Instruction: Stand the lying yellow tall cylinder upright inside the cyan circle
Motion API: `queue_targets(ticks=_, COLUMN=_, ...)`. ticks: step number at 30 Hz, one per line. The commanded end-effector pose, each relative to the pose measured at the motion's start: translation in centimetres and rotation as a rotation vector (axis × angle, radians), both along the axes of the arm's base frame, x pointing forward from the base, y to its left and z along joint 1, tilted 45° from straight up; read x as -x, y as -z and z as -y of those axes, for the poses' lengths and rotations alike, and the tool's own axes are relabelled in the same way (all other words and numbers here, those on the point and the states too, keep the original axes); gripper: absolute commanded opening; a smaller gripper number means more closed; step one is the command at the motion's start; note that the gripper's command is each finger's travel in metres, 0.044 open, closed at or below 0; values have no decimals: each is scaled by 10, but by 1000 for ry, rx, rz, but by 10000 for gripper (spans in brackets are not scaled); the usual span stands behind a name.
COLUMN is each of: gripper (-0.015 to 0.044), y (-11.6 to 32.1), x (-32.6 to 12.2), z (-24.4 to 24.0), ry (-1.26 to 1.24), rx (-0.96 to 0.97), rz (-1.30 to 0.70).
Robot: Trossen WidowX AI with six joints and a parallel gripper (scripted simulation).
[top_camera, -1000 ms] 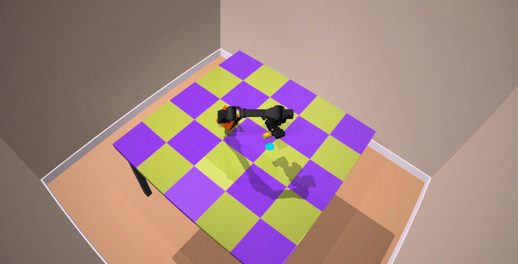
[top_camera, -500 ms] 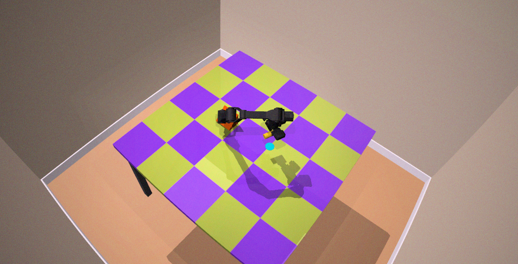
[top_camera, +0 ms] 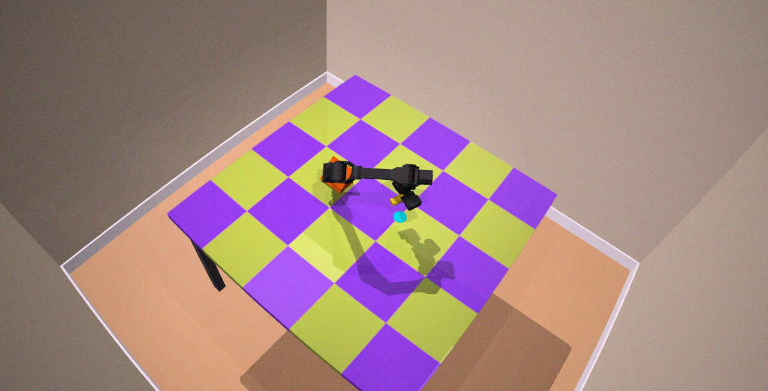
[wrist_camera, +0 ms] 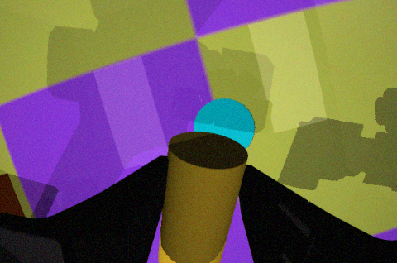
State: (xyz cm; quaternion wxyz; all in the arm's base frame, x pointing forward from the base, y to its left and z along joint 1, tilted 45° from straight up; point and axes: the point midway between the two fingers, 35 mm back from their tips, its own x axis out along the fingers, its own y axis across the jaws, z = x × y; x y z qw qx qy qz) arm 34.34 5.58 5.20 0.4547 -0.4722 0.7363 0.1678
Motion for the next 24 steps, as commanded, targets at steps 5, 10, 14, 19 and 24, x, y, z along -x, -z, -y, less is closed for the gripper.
queue_targets(ticks=5, gripper=105, y=-1, x=1, z=1, ry=10, rx=-61, rz=12)
queue_targets(ticks=10, gripper=105, y=1, x=2, z=2, ry=17, rx=-98, rz=15)
queue_targets(ticks=14, gripper=105, y=3, x=3, z=3, ry=21, rx=-127, rz=19)
queue_targets(ticks=19, gripper=105, y=4, x=3, z=3, ry=26, rx=-164, rz=24)
queue_targets(ticks=24, gripper=105, y=6, x=4, z=4, ry=30, rx=-201, rz=29)
